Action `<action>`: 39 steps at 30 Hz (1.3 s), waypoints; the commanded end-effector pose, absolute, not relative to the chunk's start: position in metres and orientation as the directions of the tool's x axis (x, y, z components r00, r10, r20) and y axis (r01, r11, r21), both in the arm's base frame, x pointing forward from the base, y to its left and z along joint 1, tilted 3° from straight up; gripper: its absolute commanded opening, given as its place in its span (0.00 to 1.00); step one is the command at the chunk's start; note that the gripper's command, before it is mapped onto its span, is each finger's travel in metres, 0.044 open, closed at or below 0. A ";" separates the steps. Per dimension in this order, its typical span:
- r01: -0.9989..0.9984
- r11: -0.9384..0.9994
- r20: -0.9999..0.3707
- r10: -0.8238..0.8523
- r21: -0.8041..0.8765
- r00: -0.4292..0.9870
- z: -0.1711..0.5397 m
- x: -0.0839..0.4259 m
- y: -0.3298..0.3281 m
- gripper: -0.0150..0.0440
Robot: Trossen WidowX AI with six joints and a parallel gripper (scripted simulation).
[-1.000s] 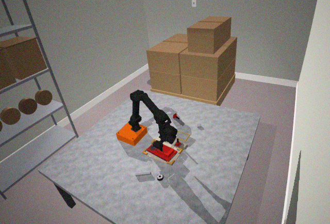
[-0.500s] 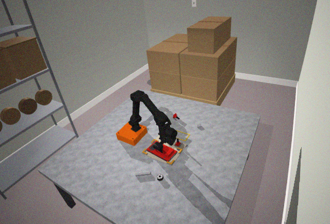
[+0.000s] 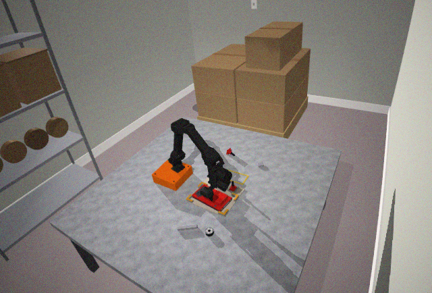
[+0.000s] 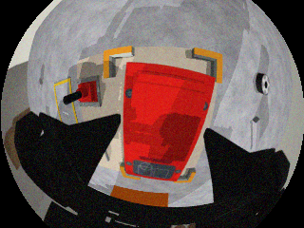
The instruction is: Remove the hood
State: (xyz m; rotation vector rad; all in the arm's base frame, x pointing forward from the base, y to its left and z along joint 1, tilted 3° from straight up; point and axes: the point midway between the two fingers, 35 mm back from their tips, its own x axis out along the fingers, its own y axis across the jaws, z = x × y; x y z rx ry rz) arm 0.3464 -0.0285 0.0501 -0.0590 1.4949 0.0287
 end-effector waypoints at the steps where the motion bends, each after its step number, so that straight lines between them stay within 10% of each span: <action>1: -0.059 0.998 -0.997 -0.022 -0.026 0.071 0.047 0.345 -0.029 1.00; 39: -0.056 0.998 -0.997 -0.017 -0.022 0.077 0.032 0.348 -0.029 0.91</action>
